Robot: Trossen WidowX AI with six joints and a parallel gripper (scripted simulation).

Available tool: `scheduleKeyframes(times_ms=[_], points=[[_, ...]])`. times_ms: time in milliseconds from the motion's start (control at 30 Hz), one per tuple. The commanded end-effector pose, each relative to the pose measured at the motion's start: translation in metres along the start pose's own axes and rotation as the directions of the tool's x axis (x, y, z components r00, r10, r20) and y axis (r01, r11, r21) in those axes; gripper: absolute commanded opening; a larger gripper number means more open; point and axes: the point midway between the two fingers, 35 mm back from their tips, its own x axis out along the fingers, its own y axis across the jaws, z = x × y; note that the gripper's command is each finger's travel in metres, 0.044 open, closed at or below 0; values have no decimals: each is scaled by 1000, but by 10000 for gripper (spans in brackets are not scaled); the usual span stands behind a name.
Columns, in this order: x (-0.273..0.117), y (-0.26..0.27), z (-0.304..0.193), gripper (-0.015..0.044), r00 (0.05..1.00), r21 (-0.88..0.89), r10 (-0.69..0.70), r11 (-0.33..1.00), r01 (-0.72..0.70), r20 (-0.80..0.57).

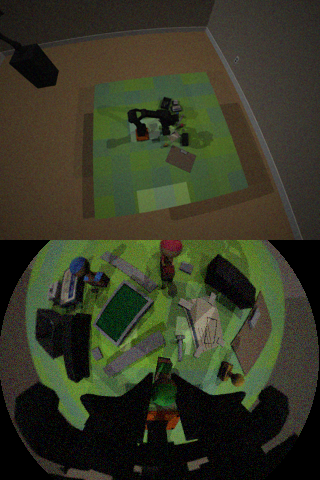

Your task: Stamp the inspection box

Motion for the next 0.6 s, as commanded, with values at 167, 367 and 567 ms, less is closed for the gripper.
scheduleKeyframes(times_ms=[167, 367, 567], points=[[-5, 1, 0, 0, 1000, -3, 8, 1000, -8, 1], [-8, 1, 0, 0, 1000, -3, 8, 1000, -8, 1], [-11, 1, 0, 0, 1000, -3, 9, 1000, -9, 1]])
